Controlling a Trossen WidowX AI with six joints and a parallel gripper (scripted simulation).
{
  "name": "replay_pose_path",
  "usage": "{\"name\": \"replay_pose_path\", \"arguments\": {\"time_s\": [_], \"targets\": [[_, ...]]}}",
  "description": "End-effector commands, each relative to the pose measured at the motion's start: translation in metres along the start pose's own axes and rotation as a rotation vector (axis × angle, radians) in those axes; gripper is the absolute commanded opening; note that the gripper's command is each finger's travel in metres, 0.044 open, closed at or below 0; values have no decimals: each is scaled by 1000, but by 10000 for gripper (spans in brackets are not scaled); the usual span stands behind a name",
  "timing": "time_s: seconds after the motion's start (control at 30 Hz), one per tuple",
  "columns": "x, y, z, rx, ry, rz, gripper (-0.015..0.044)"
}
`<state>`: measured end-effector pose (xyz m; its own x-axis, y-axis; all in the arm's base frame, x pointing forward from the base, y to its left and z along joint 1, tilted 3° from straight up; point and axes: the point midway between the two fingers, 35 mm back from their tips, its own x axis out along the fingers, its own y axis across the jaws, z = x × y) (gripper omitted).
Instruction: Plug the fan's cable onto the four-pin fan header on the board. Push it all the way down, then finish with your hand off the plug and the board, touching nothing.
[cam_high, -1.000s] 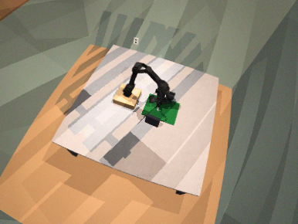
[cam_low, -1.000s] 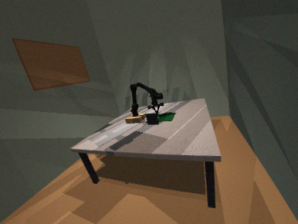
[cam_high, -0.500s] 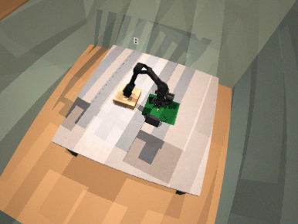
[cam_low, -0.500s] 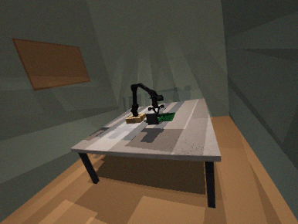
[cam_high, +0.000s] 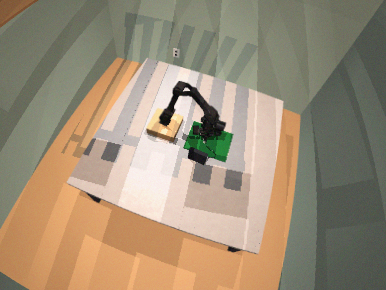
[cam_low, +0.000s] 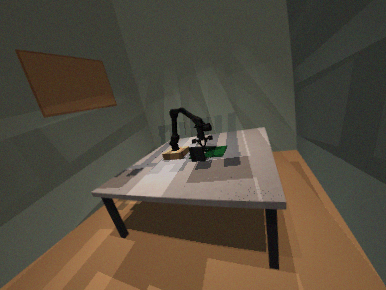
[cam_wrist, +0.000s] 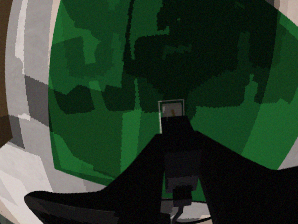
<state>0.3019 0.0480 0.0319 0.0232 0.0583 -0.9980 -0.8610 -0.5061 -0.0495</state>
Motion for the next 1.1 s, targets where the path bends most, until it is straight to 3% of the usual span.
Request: {"name": "replay_pose_path", "arguments": {"time_s": [0.0,1.07], "targets": [[0,-2,0,3,-3,-3,0],[4,0,1,2,-3,-3,0]]}}
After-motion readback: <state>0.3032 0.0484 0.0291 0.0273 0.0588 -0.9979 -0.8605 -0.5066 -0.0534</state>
